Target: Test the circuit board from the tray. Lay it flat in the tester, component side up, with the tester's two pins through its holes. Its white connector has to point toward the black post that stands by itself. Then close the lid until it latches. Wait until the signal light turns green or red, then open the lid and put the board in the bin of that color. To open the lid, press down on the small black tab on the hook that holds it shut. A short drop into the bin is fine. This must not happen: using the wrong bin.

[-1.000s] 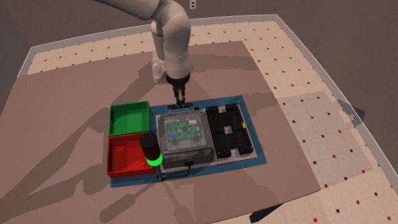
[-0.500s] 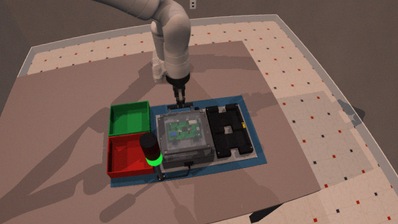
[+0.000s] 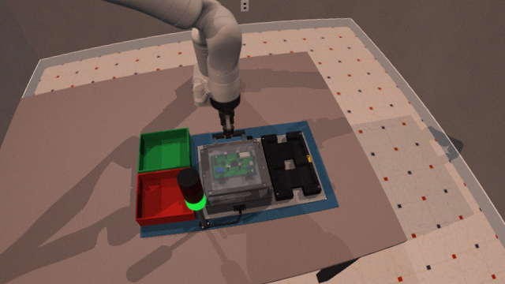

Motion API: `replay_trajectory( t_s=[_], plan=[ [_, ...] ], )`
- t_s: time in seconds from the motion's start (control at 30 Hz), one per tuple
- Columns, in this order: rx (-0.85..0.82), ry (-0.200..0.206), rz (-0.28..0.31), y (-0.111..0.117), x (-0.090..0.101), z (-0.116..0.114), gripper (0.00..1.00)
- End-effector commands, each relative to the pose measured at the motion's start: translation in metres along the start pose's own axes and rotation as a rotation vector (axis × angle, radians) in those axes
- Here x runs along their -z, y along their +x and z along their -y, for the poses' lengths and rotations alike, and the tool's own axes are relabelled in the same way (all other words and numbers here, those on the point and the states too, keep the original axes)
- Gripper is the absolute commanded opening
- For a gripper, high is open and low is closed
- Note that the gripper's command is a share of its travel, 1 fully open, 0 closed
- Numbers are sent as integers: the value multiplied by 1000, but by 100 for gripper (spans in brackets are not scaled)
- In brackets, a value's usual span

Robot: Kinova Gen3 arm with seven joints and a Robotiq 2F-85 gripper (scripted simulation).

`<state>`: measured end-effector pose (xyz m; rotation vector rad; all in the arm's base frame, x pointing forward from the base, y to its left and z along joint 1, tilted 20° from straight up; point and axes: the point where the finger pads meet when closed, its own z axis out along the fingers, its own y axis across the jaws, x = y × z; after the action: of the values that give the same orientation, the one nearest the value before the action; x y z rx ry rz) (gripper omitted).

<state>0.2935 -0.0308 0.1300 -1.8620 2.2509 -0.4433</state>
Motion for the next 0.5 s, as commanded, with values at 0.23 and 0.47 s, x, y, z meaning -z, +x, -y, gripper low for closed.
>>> replay_trajectory(
  t_s=[0.23, 0.47],
  plan=[
    [6, -1, 4, -2, -9, -1, 26],
    [6, -1, 4, -2, -16, -1, 26]
  ],
)
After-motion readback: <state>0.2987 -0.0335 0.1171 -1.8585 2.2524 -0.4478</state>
